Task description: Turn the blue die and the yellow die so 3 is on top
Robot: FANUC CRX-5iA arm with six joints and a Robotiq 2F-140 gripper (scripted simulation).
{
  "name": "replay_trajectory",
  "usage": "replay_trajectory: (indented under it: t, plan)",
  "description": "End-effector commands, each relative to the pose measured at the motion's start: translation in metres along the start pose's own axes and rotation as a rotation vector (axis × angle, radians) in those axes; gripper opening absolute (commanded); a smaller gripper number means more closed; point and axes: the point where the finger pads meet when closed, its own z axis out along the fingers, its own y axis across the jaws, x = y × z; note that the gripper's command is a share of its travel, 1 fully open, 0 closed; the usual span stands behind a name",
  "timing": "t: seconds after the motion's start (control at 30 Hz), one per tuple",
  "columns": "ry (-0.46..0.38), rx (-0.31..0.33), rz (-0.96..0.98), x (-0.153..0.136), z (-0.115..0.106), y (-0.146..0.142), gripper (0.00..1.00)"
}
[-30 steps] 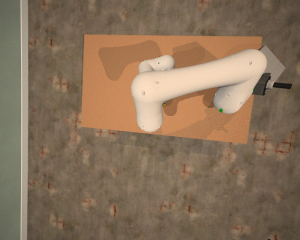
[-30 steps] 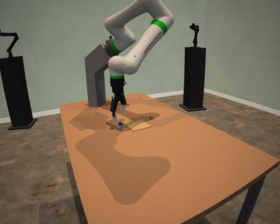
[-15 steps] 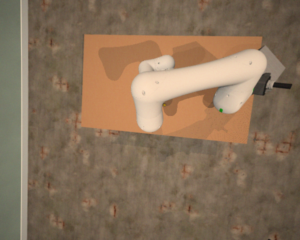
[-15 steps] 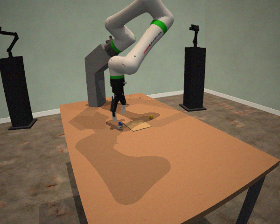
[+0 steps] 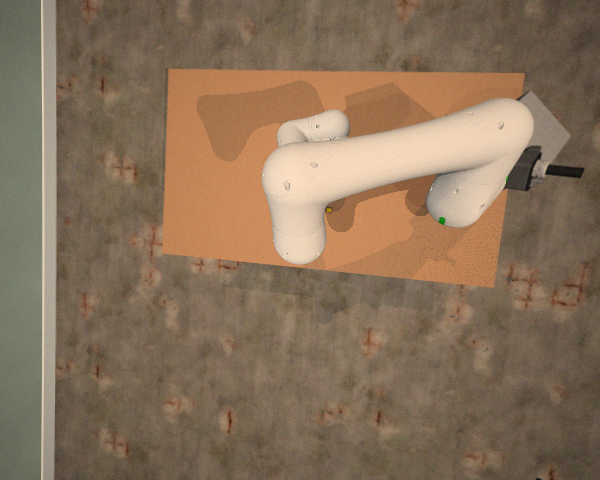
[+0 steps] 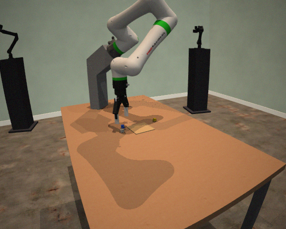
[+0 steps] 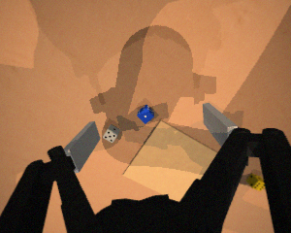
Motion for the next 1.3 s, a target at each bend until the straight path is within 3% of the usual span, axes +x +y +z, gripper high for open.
replay_trajectory:
  t: [0.0, 0.5, 1.0, 1.27]
  plan:
    - [0.000, 0.000, 0.000, 0.000, 0.000, 0.000, 1.00]
    - [0.000, 0.000, 0.000, -0.015, 0.000, 0.016, 1.00]
    - [0.000, 0.000, 0.000, -0.107, 0.000, 0.113, 1.00]
    - [0.000, 0.000, 0.000, -0.139, 0.000, 0.148, 1.00]
